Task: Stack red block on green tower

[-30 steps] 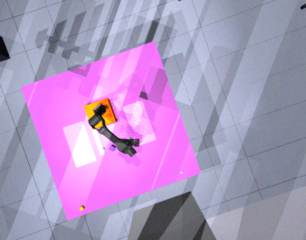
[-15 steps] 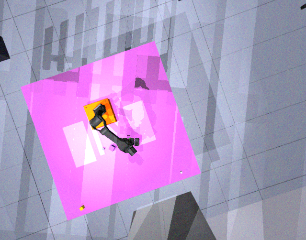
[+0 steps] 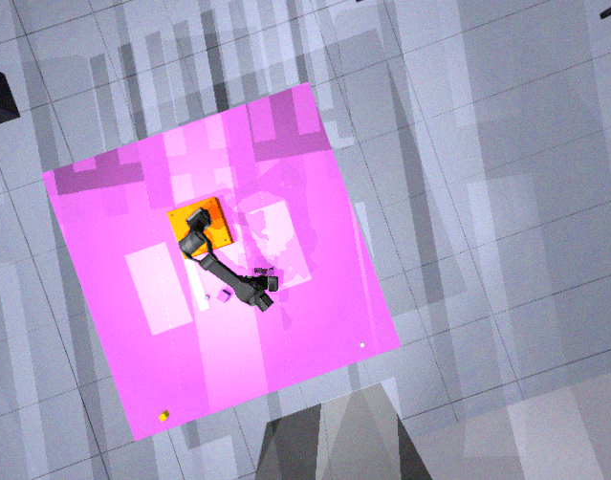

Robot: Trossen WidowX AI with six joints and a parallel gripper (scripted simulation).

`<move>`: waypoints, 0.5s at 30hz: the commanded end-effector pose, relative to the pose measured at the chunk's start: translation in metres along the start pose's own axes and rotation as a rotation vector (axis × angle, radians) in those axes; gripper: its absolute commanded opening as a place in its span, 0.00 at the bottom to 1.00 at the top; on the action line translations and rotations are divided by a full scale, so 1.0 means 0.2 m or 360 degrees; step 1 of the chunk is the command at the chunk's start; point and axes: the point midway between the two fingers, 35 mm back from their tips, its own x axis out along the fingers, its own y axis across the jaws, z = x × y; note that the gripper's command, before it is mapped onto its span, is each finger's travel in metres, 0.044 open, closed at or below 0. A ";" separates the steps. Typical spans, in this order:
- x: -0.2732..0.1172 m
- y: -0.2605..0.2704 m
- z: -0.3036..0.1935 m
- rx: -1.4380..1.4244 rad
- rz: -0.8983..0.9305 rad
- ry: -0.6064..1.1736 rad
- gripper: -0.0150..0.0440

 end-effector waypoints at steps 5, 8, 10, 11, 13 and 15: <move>0.01 0.00 0.00 0.0008 -0.0005 -0.0001 0.25; 0.01 0.00 0.00 0.0008 -0.0005 -0.0001 0.25; 0.01 0.00 0.00 0.0008 -0.0005 -0.0001 0.25; 0.01 0.00 0.00 0.0008 -0.0005 -0.0001 0.25; 0.01 0.00 0.00 0.0008 -0.0005 -0.0001 0.25; -0.02 0.00 0.00 0.0008 -0.0005 -0.0001 0.25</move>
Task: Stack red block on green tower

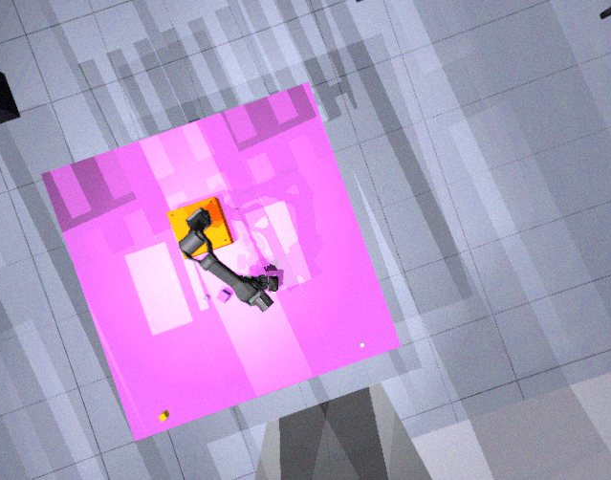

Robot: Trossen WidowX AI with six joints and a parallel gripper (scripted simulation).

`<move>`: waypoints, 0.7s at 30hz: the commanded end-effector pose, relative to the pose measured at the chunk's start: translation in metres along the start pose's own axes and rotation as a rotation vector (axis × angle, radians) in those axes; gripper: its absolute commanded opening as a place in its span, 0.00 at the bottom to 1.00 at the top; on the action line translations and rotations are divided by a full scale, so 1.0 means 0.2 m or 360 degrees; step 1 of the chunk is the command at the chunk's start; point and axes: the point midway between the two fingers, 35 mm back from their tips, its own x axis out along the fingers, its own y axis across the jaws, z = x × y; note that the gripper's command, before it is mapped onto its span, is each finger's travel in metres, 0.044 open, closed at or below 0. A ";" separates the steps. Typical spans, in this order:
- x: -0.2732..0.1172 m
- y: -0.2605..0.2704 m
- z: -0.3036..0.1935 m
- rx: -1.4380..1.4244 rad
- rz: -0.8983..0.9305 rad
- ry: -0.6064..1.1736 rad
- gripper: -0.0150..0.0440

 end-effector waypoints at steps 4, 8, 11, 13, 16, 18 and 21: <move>0.00 0.00 0.00 0.0000 -0.0004 0.0004 0.39; 0.00 0.00 0.00 0.0000 -0.0004 0.0004 0.57; 0.00 0.00 0.00 0.0000 -0.0004 0.0004 0.70; 0.00 0.00 0.00 0.0000 -0.0004 0.0004 0.79; 0.00 0.00 0.00 0.0000 -0.0004 0.0004 0.92; 0.00 0.00 0.00 0.0000 -0.0004 0.0004 1.00; 0.00 0.00 0.00 0.0000 -0.0004 0.0004 1.00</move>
